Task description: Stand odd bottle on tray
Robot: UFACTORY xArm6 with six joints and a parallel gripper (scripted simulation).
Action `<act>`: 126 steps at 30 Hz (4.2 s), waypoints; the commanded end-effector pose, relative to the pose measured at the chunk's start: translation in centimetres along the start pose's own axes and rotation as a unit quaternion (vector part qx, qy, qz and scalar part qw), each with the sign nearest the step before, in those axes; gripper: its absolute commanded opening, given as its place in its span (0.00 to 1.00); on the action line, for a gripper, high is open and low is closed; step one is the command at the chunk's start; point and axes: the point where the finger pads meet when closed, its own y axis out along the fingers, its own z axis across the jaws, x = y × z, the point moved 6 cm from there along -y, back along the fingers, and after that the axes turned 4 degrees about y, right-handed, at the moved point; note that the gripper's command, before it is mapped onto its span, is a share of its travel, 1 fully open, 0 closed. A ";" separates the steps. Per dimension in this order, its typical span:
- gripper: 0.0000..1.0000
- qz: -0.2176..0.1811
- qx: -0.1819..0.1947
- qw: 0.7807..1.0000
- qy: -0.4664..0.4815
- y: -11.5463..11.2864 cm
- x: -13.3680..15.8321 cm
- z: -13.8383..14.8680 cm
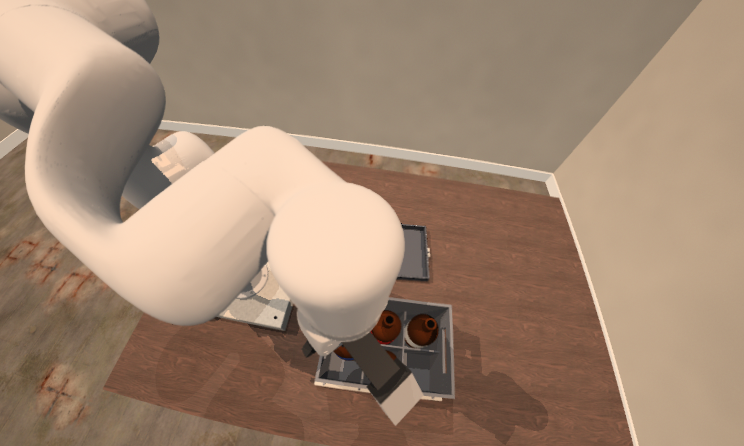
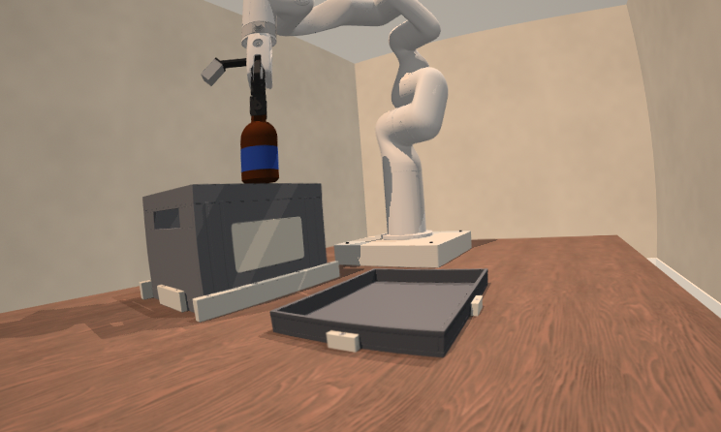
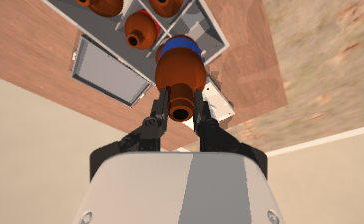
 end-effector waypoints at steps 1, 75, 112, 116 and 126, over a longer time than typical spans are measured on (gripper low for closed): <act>0.00 0.002 -0.001 1.000 0.000 -0.2 0.2 -0.4; 0.00 0.002 -0.001 1.000 0.000 -0.1 7.6 -10.7; 0.00 0.002 -0.001 1.000 0.000 -0.1 12.0 -16.8; 0.00 0.002 -0.001 1.000 0.000 -0.1 12.5 -17.5; 0.00 0.002 -0.001 1.000 0.000 -0.1 13.6 -19.1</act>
